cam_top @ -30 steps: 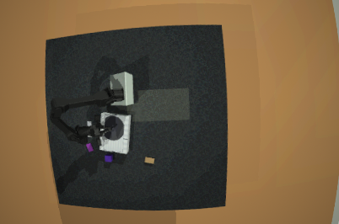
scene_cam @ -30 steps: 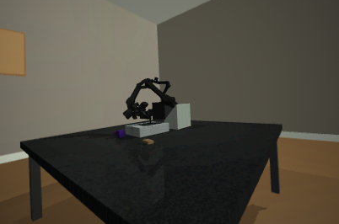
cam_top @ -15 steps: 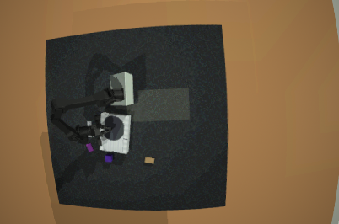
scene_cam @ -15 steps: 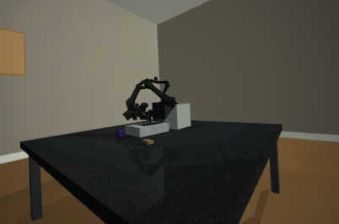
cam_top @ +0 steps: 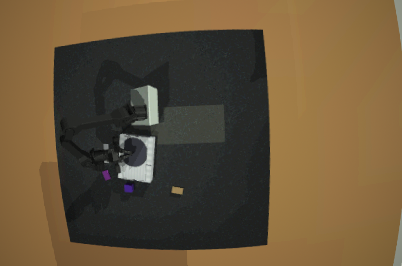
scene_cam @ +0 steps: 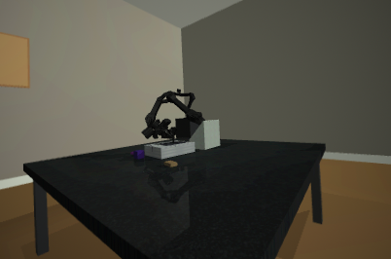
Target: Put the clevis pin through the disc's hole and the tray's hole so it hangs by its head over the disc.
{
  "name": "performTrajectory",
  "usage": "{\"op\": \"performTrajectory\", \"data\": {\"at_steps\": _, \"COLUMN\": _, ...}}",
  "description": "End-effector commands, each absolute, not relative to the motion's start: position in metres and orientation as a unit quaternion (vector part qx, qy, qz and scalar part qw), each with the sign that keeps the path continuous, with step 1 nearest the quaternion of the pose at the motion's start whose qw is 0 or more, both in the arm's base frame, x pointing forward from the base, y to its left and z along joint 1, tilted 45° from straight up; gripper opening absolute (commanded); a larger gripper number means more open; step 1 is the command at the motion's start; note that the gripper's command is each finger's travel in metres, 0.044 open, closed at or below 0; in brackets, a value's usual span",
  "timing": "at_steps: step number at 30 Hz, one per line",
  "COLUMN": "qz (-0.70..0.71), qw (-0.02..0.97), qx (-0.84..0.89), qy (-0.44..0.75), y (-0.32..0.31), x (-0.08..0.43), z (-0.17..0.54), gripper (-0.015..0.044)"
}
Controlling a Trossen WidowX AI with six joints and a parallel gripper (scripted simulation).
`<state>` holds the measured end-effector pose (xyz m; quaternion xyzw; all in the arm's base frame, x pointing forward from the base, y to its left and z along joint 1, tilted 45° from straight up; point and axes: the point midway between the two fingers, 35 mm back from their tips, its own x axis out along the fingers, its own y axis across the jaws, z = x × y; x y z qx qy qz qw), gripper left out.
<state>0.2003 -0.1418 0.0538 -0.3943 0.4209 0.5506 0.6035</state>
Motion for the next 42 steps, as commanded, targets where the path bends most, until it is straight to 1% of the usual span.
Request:
{"op": "performTrajectory", "data": {"at_steps": 1, "qz": 0.551, "qw": 0.603, "qx": -0.395, "qy": 0.421, "y": -0.1426, "x": 0.2006, "z": 0.0541, "gripper": 0.0}}
{"op": "performTrajectory", "data": {"at_steps": 42, "qz": 0.549, "qw": 0.603, "qx": -0.39, "qy": 0.429, "y": -0.144, "x": 0.2012, "z": 0.0534, "gripper": 0.0}}
